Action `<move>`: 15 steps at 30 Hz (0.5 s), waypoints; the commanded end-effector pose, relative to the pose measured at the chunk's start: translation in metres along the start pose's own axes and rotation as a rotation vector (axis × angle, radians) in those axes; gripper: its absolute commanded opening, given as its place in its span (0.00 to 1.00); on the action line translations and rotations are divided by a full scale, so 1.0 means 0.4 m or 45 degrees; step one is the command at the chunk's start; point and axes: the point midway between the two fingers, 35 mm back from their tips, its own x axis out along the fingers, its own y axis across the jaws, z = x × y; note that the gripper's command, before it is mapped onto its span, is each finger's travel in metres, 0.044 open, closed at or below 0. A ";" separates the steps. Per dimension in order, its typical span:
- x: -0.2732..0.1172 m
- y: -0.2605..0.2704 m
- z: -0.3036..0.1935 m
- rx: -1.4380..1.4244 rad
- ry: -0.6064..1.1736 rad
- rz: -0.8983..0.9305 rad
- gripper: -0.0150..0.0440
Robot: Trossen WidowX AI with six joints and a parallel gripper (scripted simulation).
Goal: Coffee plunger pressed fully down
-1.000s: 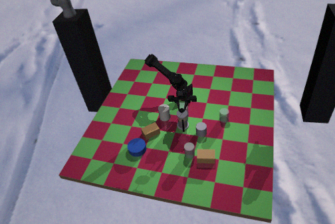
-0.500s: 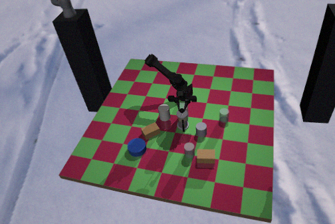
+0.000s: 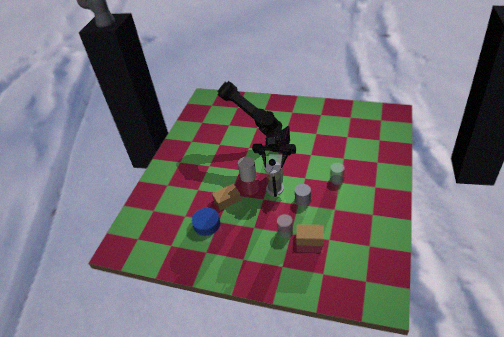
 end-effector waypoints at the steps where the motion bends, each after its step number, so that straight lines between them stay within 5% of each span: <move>1: 0.000 0.001 0.000 0.003 -0.001 0.004 1.00; 7: -0.015 0.004 0.018 0.004 0.007 0.006 1.00; 15: -0.155 -0.017 0.131 -0.009 0.020 -0.009 1.00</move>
